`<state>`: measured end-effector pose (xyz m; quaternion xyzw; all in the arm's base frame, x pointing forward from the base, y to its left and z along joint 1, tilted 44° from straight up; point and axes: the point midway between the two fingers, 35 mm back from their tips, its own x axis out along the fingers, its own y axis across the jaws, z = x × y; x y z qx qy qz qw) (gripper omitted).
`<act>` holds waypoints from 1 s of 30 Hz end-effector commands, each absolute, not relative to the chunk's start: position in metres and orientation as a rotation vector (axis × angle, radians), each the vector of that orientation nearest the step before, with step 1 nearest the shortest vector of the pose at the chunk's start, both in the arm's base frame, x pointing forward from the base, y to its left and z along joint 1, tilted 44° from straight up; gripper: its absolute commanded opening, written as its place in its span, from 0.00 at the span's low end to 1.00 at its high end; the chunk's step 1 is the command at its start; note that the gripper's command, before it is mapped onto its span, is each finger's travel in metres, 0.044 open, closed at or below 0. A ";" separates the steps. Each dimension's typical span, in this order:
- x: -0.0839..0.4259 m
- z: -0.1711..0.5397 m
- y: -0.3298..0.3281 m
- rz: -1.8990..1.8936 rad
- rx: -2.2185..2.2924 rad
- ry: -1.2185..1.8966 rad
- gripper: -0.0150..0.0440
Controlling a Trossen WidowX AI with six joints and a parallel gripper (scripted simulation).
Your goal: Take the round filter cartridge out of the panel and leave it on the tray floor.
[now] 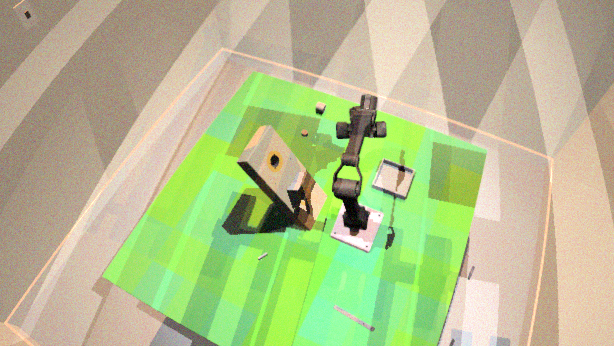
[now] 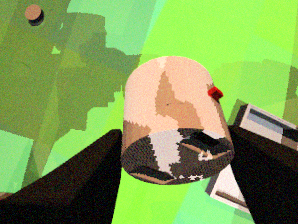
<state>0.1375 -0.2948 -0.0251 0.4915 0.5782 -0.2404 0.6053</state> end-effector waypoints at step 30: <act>-0.040 -0.146 -0.229 -1.258 1.370 1.420 0.25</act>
